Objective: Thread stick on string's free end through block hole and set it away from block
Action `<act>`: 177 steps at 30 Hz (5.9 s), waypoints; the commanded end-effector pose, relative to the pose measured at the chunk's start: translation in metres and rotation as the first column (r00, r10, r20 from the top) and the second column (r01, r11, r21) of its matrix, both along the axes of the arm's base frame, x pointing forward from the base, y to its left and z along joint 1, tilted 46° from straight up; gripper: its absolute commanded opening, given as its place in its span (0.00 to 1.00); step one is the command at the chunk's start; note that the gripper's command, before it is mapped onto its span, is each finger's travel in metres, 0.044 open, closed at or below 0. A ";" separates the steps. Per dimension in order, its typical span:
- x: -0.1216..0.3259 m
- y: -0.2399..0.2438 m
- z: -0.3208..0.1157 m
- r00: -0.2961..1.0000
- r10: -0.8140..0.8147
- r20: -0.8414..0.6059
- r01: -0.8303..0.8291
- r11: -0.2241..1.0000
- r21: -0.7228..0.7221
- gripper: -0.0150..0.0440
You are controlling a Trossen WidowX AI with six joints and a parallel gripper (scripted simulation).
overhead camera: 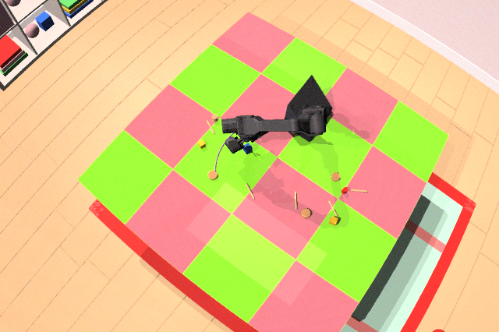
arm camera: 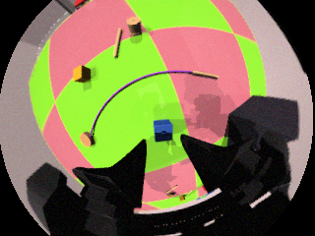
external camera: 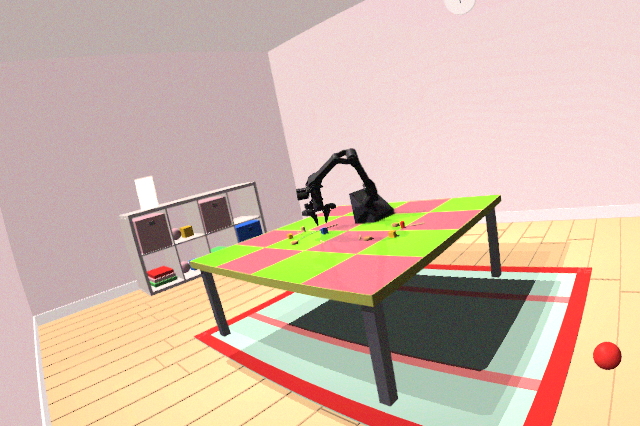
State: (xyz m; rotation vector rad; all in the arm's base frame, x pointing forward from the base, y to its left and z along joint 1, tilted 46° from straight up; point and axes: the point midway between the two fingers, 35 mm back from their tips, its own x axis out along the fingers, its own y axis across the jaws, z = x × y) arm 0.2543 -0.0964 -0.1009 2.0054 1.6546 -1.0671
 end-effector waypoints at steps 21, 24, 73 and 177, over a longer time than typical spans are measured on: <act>-0.002 0.026 -0.022 1.000 -0.003 -0.007 0.003 1.000 0.013 0.67; -0.002 0.026 -0.022 1.000 -0.003 -0.007 0.003 1.000 0.013 0.67; 0.001 0.021 -0.007 0.998 0.033 -0.054 -0.040 0.989 -0.140 0.25; 0.011 0.039 0.041 0.157 0.952 0.262 -0.858 0.263 -0.441 1.00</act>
